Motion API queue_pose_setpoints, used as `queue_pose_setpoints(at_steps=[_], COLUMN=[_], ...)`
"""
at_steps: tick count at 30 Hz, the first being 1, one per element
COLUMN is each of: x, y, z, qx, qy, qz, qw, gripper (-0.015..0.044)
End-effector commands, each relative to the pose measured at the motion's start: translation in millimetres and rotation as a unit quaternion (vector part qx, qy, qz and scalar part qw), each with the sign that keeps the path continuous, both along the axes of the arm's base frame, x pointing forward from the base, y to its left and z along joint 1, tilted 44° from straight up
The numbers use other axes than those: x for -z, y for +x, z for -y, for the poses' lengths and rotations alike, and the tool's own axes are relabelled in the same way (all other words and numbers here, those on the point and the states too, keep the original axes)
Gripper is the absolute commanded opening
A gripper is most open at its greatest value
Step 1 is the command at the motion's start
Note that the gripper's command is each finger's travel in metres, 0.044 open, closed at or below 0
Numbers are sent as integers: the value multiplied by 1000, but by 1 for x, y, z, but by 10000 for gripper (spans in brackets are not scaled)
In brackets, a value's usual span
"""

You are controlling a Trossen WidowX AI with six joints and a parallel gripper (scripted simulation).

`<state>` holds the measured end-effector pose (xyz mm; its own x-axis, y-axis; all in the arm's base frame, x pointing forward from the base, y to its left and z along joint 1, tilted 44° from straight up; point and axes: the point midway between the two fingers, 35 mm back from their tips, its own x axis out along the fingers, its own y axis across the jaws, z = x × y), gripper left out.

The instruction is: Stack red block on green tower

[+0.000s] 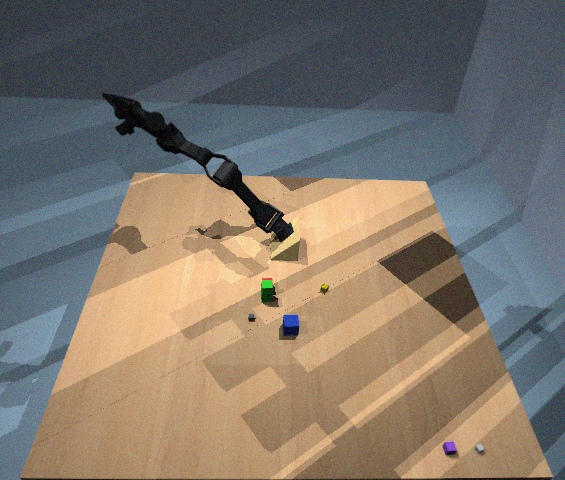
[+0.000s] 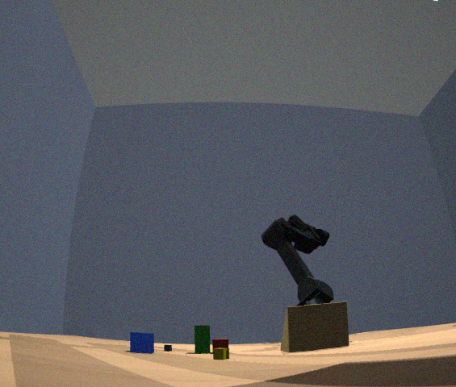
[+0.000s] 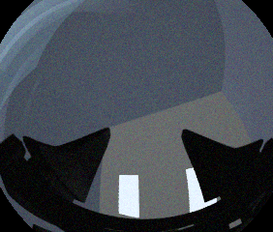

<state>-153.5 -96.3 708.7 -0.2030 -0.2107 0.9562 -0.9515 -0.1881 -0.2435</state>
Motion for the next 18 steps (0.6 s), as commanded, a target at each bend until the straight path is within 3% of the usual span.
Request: queue_pose_setpoints(at_steps=[1, 18], x=[0, 45], y=[0, -26], z=[1, 98], qx=[-2, -257], qy=[0, 28], qz=[1, 181], qw=[1000, 949], gripper=[426, 440])
